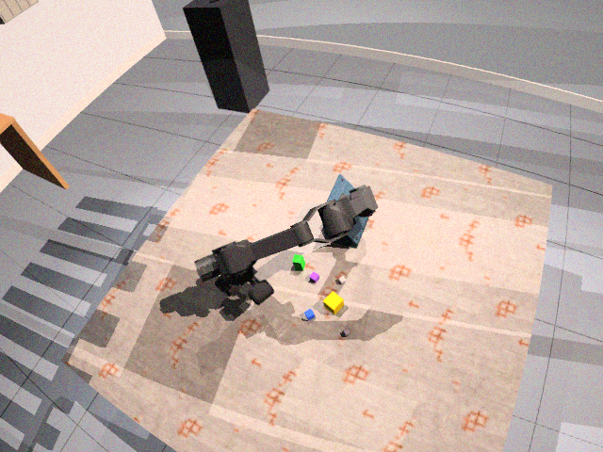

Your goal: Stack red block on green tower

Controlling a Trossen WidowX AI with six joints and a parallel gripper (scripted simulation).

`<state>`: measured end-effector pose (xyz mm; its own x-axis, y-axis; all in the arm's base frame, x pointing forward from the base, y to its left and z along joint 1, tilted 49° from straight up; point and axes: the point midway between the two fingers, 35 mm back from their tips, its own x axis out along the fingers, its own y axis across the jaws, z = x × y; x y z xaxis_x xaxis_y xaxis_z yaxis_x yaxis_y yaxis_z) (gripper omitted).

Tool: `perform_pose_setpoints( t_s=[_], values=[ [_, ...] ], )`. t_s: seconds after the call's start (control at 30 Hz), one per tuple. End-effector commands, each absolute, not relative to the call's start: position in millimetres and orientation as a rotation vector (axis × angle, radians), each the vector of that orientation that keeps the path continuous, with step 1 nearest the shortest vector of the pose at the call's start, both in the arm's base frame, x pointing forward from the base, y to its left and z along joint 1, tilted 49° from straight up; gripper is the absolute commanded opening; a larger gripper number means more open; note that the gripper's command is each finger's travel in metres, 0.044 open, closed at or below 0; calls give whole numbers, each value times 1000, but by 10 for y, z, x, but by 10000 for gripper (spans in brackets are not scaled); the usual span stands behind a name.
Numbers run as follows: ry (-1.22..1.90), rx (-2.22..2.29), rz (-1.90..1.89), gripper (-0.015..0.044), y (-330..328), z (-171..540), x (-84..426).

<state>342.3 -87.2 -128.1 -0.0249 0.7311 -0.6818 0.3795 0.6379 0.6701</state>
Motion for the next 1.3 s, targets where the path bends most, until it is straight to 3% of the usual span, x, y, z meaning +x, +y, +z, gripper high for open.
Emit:
perform_pose_setpoints(
  t_s=[0.0, 1.27],
  values=[
    [1649, 948, 357, 440, -781, -1385, 3381],
    [1649, 949, 359, 440, -521, -1612, 3368]
  ],
)
